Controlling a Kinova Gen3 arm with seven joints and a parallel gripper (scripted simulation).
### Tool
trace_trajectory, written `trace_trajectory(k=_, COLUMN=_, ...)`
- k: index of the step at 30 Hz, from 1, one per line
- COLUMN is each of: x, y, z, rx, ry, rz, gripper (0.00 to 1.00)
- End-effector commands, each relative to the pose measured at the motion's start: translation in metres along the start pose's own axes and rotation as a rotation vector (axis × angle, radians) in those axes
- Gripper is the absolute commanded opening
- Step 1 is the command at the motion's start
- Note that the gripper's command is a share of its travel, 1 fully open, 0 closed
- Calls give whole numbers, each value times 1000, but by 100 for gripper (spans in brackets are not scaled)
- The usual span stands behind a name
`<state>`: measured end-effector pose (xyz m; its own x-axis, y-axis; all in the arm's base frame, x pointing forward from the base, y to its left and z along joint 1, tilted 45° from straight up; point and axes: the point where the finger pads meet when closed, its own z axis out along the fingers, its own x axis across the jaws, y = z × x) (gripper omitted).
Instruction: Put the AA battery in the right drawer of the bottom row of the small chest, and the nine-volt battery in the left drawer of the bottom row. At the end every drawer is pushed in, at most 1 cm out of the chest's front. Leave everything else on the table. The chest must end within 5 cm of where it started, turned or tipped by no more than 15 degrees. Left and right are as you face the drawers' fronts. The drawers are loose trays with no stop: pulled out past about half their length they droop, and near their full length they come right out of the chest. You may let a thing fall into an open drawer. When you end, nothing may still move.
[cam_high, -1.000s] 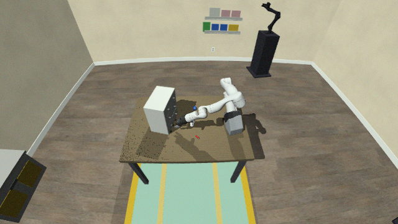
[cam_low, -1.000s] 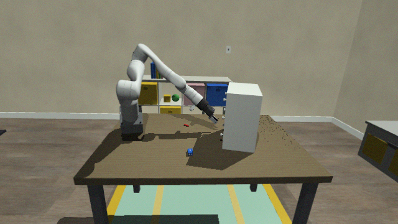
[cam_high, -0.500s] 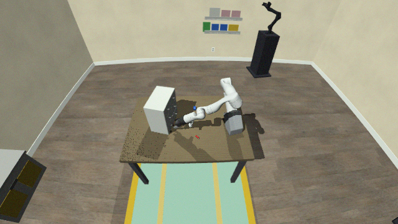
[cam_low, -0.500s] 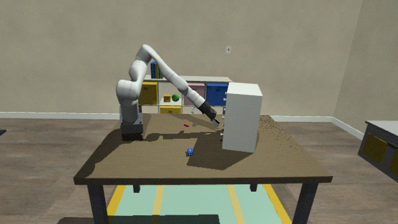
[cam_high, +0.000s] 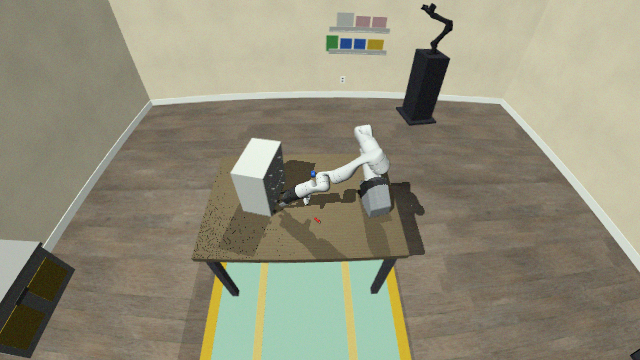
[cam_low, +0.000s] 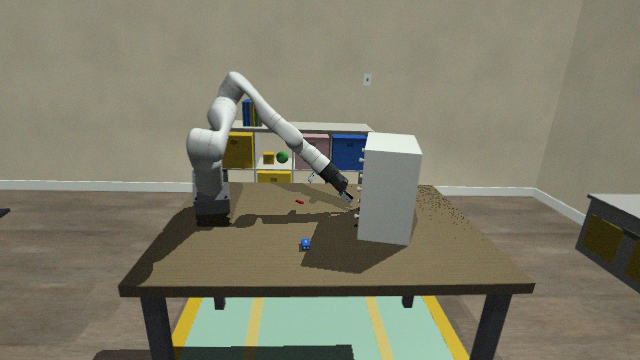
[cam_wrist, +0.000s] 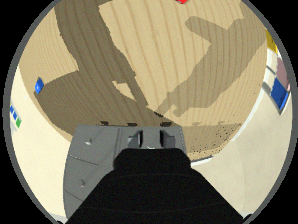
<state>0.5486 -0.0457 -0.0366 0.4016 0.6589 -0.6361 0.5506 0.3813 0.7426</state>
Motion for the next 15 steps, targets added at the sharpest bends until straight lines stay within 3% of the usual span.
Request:
trace_trajectory(k=1, x=1, y=1, z=0, rx=-1, ry=1, rz=1, gripper=67)
trace_trajectory(k=15, x=1, y=2, z=-1, rx=-1, ry=1, rz=1, gripper=67)
